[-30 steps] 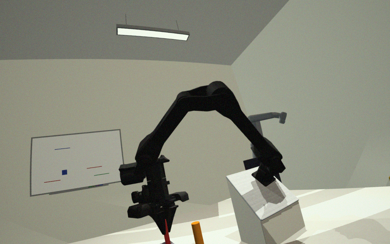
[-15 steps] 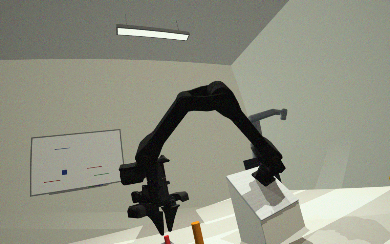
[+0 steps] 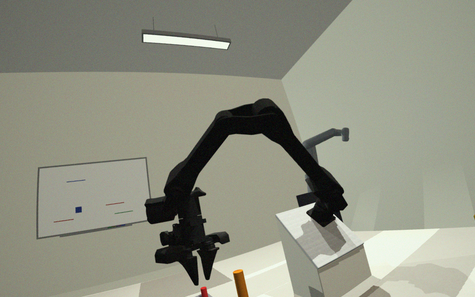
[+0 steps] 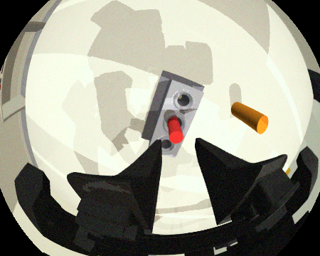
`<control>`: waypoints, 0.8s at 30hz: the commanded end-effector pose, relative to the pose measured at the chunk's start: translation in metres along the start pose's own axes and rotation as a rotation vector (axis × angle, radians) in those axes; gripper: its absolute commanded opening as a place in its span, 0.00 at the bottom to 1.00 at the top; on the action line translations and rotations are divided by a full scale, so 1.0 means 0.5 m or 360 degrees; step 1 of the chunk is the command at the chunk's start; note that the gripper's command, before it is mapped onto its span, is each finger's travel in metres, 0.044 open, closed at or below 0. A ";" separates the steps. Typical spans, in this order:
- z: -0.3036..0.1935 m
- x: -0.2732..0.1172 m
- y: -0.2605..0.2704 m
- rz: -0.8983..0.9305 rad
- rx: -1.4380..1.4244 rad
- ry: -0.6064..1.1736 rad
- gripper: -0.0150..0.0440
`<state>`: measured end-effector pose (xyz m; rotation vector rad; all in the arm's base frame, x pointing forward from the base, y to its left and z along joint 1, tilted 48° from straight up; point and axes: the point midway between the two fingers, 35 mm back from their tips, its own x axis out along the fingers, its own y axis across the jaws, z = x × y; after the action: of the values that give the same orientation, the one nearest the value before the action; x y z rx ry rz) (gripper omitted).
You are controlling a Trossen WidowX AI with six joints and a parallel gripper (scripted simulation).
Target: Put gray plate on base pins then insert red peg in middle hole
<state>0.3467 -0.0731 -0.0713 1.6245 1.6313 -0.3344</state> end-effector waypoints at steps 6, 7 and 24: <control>0.001 -0.013 0.000 -0.0002 -0.0001 0.0003 0.51; 0.001 -0.014 0.000 -0.0002 -0.0001 0.0003 0.51; 0.001 -0.036 0.001 -0.0002 -0.0001 0.0002 0.51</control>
<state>0.3452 -0.0846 -0.0612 1.6285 1.6323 -0.3340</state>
